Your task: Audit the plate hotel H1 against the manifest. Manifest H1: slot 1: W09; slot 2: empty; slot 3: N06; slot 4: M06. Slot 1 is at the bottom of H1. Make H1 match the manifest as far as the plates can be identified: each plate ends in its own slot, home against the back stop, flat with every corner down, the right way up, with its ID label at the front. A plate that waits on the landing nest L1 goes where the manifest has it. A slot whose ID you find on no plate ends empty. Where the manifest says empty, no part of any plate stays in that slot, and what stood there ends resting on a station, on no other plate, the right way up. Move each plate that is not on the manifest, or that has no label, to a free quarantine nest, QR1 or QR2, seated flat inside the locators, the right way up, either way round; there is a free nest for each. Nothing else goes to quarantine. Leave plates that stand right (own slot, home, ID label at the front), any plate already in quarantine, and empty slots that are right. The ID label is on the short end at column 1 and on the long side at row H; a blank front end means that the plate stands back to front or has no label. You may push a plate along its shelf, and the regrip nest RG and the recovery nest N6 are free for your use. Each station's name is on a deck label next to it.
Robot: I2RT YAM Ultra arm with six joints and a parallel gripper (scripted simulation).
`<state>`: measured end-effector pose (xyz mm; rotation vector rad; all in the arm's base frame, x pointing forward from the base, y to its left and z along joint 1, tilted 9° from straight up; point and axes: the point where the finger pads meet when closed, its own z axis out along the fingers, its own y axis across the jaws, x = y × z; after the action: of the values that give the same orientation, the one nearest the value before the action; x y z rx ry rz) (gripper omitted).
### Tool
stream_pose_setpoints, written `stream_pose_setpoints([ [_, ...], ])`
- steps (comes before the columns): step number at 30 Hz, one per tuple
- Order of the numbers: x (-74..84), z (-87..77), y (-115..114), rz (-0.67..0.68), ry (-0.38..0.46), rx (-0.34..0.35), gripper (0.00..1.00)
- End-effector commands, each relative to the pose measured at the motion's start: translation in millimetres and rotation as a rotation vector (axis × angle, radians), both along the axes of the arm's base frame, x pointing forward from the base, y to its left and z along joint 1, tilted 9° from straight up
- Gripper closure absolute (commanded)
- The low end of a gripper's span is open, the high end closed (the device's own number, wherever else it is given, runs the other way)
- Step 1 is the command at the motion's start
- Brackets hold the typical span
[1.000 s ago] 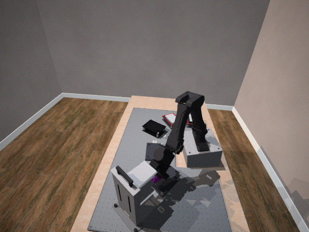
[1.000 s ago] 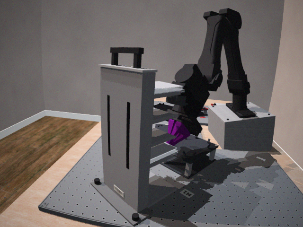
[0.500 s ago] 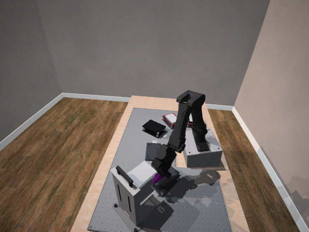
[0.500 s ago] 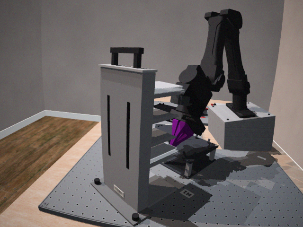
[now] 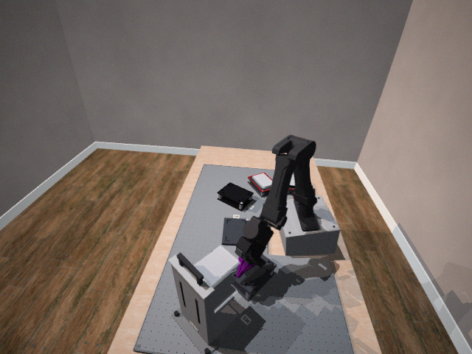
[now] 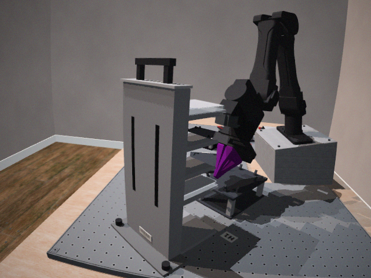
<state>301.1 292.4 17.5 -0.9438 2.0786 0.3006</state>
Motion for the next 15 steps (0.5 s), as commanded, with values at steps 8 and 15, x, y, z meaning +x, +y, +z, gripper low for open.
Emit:
stream_pose_setpoints([
  [8, -6.3, 12.4, -6, 0.001, -0.03, 0.033, 1.0],
  [15, -12.0, 11.4, -12, 0.001, -0.03, 0.033, 1.0],
])
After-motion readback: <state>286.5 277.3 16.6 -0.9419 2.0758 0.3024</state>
